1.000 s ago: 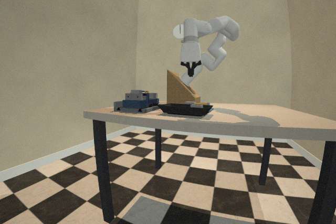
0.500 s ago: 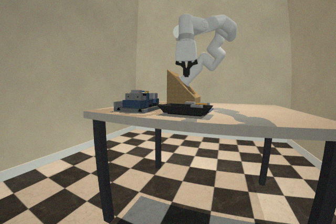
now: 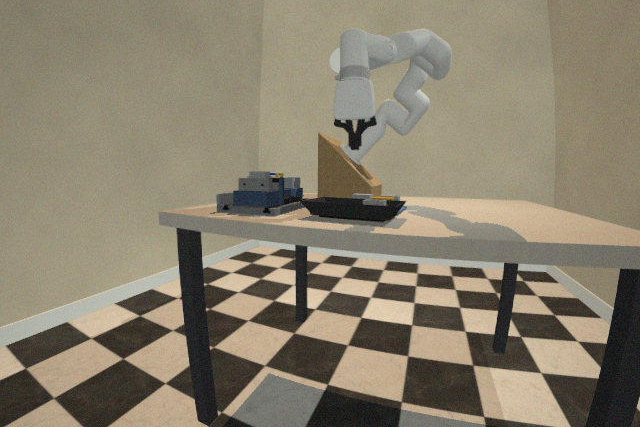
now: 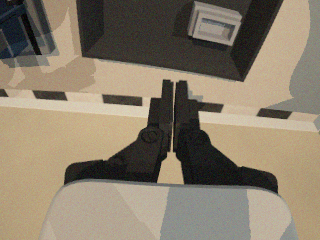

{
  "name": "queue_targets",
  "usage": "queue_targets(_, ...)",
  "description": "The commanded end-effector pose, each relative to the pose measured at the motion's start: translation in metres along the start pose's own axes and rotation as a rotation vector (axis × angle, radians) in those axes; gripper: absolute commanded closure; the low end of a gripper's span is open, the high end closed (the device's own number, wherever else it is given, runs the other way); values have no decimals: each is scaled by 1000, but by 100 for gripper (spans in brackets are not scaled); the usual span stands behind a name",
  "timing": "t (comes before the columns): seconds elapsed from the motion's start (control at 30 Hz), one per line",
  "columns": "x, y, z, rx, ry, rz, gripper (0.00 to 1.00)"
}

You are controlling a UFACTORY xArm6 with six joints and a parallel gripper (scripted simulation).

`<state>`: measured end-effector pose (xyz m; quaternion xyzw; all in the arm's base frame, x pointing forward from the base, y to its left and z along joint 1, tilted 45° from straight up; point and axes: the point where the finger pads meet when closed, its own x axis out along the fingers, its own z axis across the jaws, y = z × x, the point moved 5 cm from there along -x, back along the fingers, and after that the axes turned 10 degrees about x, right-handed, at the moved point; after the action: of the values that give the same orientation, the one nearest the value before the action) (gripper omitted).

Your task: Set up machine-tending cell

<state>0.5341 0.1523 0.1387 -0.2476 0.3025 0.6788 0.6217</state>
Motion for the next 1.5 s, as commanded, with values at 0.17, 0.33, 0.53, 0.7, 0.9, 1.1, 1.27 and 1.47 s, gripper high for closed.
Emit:
queue_targets(0.17, 14, -1, 0, -1, 0, -4, 100)
queue_targets(0.33, 20, -1, 0, -1, 0, -4, 100)
queue_targets(0.53, 32, -2, 0, -1, 0, -4, 100)
queue_targets(0.7, 41, -2, 0, -1, 0, -4, 100)
queue_targets(0.9, 47, -2, 0, -1, 0, -4, 100)
queue_targets(1.1, 53, -2, 0, -1, 0, -4, 100)
queue_targets(1.27, 55, -2, 0, -1, 0, -4, 100)
queue_targets(1.47, 56, -2, 0, -1, 0, -4, 100)
